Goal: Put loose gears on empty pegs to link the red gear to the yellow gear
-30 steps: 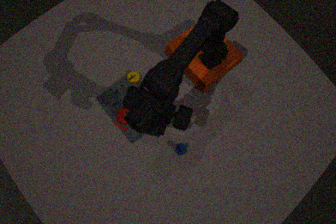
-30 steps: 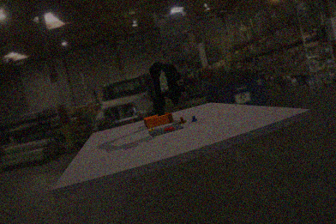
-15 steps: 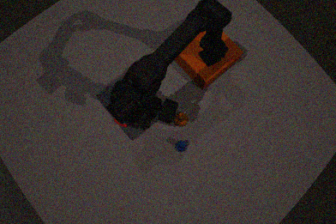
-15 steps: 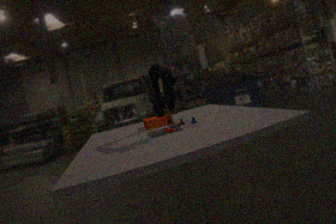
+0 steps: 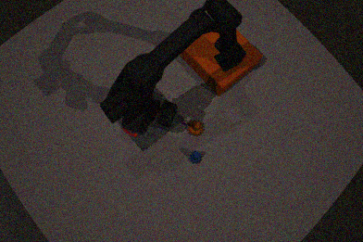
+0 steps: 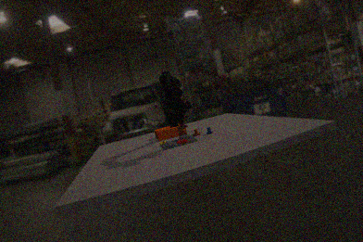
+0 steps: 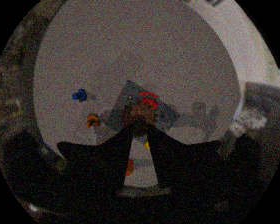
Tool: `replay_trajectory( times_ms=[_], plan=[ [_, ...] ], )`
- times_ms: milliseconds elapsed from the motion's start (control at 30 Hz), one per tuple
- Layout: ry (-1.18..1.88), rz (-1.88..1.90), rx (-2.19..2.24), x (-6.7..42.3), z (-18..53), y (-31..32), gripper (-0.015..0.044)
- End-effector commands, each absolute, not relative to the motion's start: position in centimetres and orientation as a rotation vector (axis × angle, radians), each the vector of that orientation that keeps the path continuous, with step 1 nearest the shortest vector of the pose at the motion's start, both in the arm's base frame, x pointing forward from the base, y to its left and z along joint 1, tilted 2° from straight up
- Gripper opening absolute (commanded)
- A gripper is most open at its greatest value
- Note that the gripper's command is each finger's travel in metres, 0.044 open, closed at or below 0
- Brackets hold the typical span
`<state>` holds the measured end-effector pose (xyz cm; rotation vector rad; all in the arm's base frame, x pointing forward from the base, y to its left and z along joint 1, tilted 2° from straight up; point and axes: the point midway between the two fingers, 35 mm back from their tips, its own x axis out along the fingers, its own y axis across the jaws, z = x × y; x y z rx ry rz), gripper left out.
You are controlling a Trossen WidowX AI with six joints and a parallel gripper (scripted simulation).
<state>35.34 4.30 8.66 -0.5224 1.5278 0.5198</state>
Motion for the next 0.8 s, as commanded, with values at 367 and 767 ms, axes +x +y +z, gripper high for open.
replay_trajectory(
  times_ms=[367, 767],
  plan=[
    [1.518, 0.515, -0.529, 37.2, 7.0, 0.1, 0.0],
    [1.511, 0.52, -0.541, 38.2, 5.6, -3.2, 0.0]
  ],
)
